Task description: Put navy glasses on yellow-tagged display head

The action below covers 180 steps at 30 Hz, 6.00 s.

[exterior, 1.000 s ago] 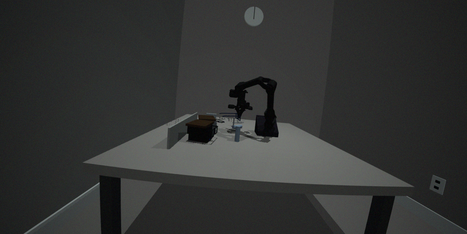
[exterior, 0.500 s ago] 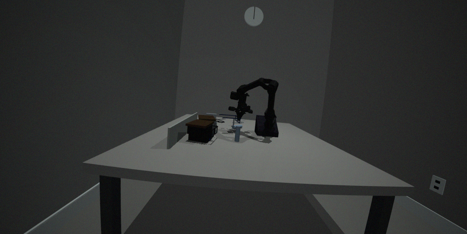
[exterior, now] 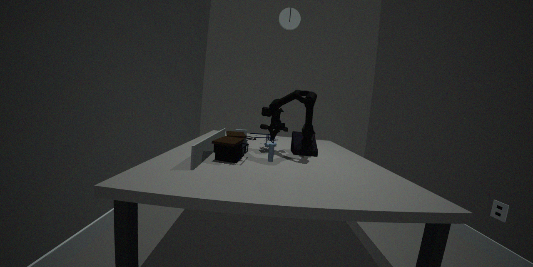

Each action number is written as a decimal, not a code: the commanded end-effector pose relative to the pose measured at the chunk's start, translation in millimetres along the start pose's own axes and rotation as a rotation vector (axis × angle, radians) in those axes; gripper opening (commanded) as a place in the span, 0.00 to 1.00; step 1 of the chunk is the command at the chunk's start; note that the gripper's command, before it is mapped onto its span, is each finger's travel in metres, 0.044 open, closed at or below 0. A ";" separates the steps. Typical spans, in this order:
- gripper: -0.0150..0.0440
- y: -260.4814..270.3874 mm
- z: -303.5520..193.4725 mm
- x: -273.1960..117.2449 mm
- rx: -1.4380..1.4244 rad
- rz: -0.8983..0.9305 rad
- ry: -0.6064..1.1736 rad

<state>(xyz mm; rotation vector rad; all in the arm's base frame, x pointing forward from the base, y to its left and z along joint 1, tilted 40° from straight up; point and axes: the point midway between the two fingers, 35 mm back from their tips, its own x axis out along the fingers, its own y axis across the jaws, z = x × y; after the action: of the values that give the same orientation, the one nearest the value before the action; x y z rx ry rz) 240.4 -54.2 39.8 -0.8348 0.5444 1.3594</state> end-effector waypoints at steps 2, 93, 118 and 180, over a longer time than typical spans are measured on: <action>0.25 0.3 0.2 6.7 0.005 -0.011 -0.004; 0.25 -114.9 1.6 17.5 0.001 -0.016 -0.006; 0.25 -150.8 2.1 19.6 0.000 -0.018 -0.006; 0.44 -150.4 1.1 -10.5 -0.001 0.033 -0.008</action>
<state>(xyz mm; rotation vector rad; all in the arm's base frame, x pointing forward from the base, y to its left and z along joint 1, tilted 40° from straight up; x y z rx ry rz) 393.9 -56.9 79.8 -0.8282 0.5459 1.3867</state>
